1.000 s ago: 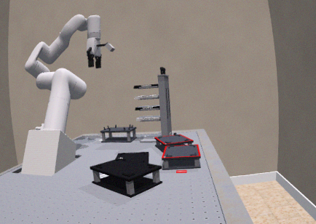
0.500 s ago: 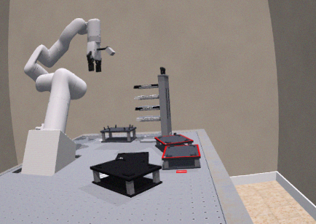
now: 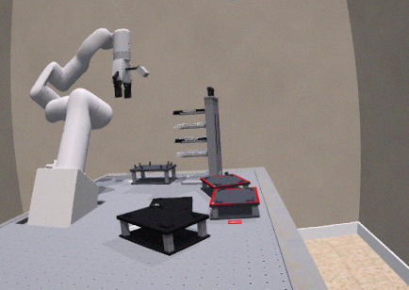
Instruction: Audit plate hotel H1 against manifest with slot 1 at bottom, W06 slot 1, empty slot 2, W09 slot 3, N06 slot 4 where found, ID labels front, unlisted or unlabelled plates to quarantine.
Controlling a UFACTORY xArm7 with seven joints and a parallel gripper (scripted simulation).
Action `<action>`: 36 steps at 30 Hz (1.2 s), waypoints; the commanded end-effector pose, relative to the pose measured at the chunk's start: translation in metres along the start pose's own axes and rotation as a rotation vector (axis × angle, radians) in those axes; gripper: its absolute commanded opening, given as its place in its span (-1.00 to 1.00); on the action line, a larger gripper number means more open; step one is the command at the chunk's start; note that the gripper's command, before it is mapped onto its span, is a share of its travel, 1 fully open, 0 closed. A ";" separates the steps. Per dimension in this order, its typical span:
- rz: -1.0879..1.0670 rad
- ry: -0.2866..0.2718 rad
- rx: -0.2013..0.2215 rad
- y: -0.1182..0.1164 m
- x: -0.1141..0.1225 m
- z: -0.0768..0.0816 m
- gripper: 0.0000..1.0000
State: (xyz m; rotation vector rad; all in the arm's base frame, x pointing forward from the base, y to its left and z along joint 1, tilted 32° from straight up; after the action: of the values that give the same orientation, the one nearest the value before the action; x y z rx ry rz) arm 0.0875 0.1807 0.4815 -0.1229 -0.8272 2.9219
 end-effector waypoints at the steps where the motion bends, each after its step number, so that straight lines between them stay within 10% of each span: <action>1: 0.000 0.001 -0.002 0.000 0.000 -0.006 1.00; 36: 0.001 0.001 -0.002 0.000 0.000 -0.057 1.00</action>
State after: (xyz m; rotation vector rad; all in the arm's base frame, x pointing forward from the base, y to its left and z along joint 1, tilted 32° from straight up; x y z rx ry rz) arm 0.0931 0.2083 0.4362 -0.1228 -0.8269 2.9220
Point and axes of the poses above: the point where the finger pads meet when closed, its own z axis back along the fingers, its own y axis across the jaws, x = y × z, the point moved 4 cm from there along z, back along the fingers, and after that the axes turned 10 degrees about z, right-handed, at the moved point
